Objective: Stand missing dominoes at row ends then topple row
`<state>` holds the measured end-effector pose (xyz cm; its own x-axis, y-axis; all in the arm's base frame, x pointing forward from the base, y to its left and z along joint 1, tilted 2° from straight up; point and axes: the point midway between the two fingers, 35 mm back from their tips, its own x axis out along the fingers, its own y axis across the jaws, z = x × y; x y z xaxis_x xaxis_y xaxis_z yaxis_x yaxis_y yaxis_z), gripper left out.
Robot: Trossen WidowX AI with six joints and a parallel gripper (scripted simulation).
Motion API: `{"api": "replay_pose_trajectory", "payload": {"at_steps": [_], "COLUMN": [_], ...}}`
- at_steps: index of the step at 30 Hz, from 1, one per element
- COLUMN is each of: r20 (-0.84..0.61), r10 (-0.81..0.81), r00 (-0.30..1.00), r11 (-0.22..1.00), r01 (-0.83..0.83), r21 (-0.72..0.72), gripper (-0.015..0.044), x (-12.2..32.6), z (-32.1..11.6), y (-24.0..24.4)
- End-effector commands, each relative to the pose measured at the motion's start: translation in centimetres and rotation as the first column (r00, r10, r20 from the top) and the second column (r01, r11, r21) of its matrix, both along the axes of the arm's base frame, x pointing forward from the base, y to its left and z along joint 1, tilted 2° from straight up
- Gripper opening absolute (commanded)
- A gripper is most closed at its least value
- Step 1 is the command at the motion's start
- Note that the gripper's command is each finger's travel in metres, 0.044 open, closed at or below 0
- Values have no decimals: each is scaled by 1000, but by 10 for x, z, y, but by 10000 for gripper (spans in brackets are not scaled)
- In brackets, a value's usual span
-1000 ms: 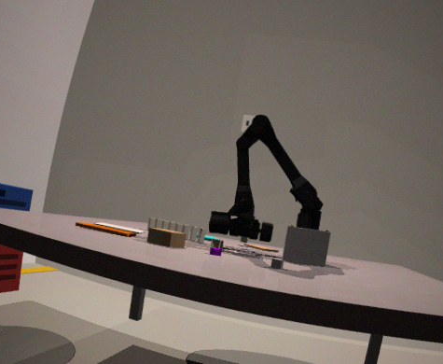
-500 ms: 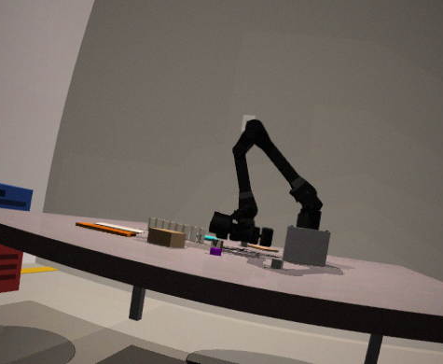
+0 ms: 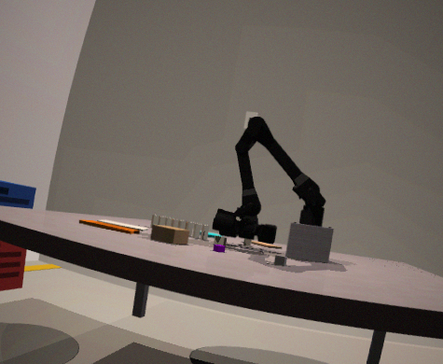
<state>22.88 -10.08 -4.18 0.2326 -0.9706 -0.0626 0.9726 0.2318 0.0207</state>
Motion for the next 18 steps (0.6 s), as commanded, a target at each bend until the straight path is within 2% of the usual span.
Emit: {"api": "replay_pose_trajectory", "payload": {"at_steps": [1,2,6,12,18], "r20": [-4,-4,-3,1,-10], "r10": [0,0,0,0,-8], "r00": [1000,1000,1000,1000,1000], "r11": [1000,1000,1000,1000,1000], "r01": [0,0,0,0,8], "r21": [-6,-6,-6,0,15], "gripper": [422,440,440,440,440], "x": [0,0,0,-1,0], "z": [1,1,6,48,49], "y": [0,0,0,1,0]}}
